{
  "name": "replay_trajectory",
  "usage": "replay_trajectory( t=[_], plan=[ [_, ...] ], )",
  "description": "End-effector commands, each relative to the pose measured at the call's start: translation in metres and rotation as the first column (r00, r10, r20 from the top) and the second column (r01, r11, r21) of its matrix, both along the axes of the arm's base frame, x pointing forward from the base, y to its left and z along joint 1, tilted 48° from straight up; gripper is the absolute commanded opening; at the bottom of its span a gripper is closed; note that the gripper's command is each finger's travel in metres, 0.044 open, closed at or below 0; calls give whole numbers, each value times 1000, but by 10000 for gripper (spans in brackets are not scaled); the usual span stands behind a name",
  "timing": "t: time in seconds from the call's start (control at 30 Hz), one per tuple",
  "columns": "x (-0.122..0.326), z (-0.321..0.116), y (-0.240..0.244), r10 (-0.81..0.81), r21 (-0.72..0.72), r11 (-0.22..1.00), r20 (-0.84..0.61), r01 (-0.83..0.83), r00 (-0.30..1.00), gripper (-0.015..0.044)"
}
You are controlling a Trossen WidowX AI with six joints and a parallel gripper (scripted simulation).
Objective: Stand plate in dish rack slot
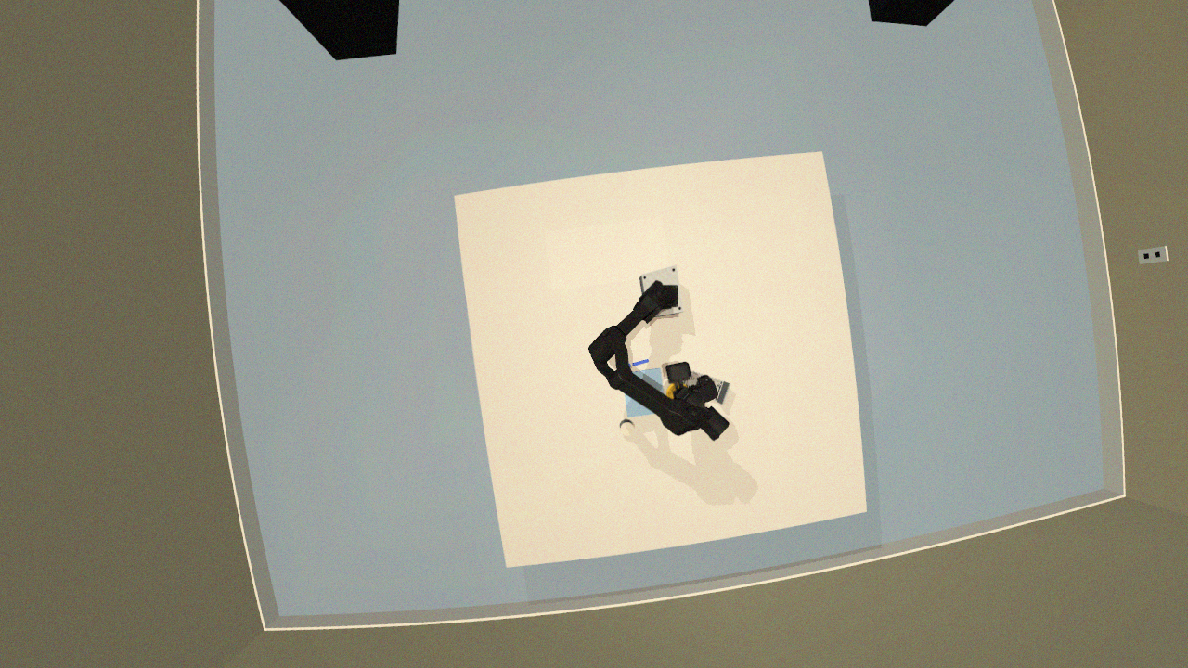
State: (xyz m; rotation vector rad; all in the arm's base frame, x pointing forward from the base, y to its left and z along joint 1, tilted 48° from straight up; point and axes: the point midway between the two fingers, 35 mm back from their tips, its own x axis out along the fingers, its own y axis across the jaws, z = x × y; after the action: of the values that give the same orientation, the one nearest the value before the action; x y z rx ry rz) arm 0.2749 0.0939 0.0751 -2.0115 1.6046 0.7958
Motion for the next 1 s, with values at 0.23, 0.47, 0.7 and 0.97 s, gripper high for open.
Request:
replay_trajectory(
  t=[0.23,0.47,0.7,0.97],
  plan=[
    [-12,-12,4,231,-27,969,-274,-247,934,0],
    [-19,-17,7,362,-6,914,-439,-405,822,0],
    [-26,-23,10,464,44,837,-586,-546,664,0],
    [-32,-27,12,520,101,763,-683,-638,513,0]
  ],
)
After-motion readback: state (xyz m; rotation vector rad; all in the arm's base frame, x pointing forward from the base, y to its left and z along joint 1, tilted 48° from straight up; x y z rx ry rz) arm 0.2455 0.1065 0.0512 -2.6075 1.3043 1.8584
